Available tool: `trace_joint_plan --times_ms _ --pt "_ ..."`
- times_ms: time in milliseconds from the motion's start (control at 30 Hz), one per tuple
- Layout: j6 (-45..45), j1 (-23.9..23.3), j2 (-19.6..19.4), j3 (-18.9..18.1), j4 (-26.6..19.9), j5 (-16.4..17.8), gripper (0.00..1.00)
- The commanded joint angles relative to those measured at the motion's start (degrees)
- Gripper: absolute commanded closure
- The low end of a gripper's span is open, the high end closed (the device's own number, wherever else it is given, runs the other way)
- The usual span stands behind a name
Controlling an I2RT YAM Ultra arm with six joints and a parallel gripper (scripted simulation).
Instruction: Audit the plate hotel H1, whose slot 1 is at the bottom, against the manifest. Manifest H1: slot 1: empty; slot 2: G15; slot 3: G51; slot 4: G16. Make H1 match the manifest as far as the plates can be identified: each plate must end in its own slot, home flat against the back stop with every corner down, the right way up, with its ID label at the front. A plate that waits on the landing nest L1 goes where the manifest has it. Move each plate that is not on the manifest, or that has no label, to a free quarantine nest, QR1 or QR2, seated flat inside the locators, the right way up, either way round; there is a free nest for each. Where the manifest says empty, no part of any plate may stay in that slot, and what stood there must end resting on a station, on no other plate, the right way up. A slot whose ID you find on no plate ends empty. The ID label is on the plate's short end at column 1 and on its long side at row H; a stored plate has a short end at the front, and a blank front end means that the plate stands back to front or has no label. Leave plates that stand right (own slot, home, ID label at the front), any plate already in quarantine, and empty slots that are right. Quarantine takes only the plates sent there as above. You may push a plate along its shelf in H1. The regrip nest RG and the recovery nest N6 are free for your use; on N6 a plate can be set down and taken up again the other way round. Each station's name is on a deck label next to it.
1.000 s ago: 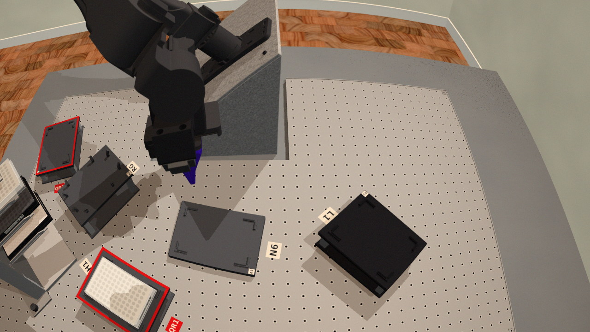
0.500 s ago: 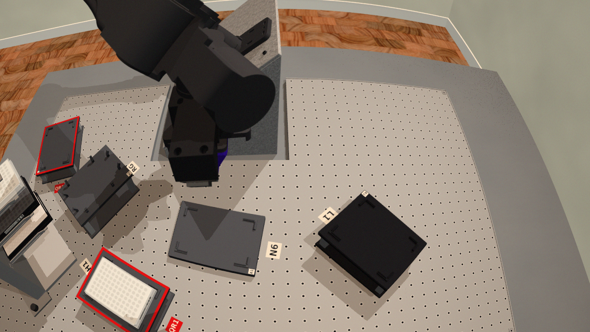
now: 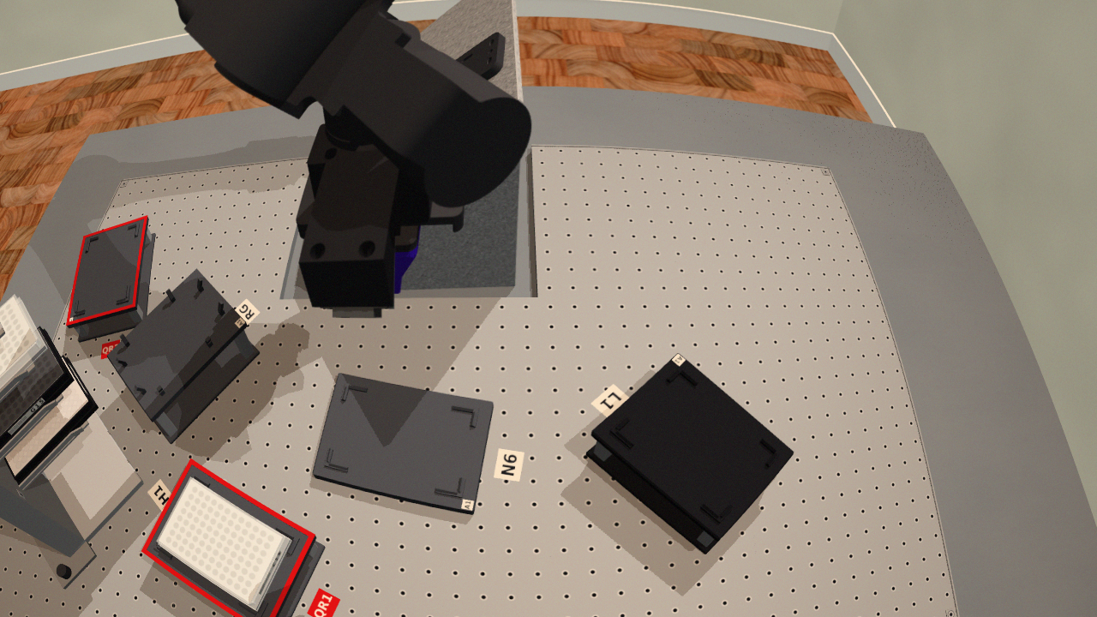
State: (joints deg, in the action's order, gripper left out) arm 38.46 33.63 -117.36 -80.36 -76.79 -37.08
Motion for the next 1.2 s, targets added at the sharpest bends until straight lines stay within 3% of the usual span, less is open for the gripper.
trace_joint_plan --times_ms 0,567,700,767,1167 --pt "-0.44 -0.46 1.36 -0.14 -1.40 -0.42 1.00" --pt "-7.39 -6.32 7.41 -0.18 -3.17 -2.62 1.00" --pt "-7.21 -6.84 11.09 2.97 -0.83 -5.08 1.00" --pt "-7.21 -6.84 11.09 2.97 -0.83 -5.08 1.00" --pt "-8.47 -8.82 22.04 11.83 7.10 -12.34 1.00"
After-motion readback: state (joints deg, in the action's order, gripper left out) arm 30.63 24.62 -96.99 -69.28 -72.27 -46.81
